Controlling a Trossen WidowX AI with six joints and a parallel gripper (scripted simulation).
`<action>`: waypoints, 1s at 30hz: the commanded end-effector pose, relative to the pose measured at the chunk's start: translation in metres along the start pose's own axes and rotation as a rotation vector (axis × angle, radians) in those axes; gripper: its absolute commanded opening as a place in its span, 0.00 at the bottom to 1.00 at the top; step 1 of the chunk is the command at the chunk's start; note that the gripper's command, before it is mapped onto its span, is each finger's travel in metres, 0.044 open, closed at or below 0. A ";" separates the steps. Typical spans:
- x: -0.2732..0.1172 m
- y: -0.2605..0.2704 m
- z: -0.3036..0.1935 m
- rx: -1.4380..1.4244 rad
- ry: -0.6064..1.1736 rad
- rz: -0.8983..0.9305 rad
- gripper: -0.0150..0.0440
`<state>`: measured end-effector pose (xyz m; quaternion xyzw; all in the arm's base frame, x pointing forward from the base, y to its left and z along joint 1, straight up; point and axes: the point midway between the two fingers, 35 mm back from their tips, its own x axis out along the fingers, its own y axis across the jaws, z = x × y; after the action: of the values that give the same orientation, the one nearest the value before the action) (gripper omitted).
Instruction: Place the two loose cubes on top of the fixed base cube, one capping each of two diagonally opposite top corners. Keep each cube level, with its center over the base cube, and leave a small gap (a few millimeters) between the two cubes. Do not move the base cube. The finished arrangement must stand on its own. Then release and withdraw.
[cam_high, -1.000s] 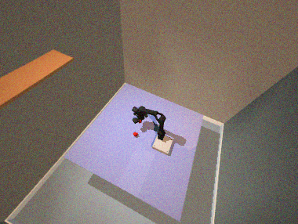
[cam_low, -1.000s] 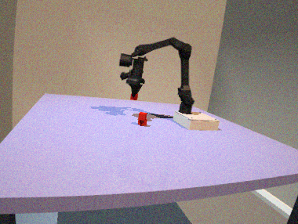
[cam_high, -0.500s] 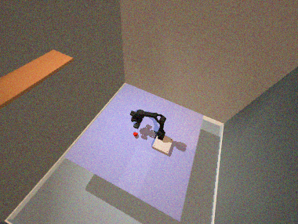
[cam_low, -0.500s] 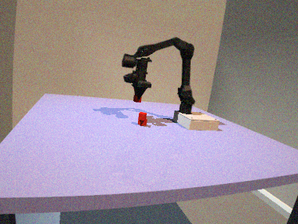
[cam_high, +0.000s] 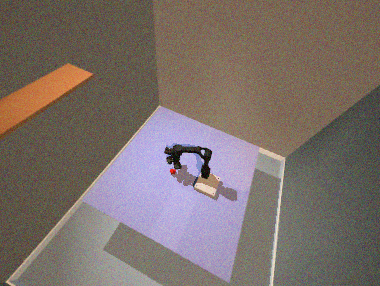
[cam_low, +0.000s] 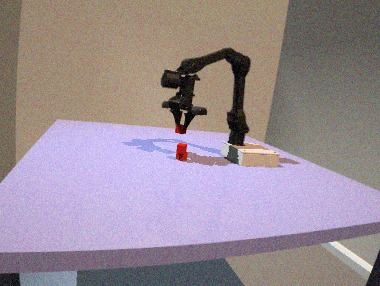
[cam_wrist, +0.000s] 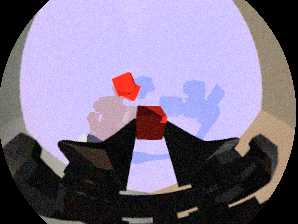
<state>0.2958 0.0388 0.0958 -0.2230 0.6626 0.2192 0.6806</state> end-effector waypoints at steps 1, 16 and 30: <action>0.002 0.013 0.003 -0.166 0.000 0.003 0.43; 0.008 0.029 0.006 -0.382 -0.001 0.004 0.43; 0.034 0.030 0.005 -0.390 -0.001 0.004 0.43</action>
<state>0.2833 0.0654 0.0644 -0.3483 0.6091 0.3422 0.6250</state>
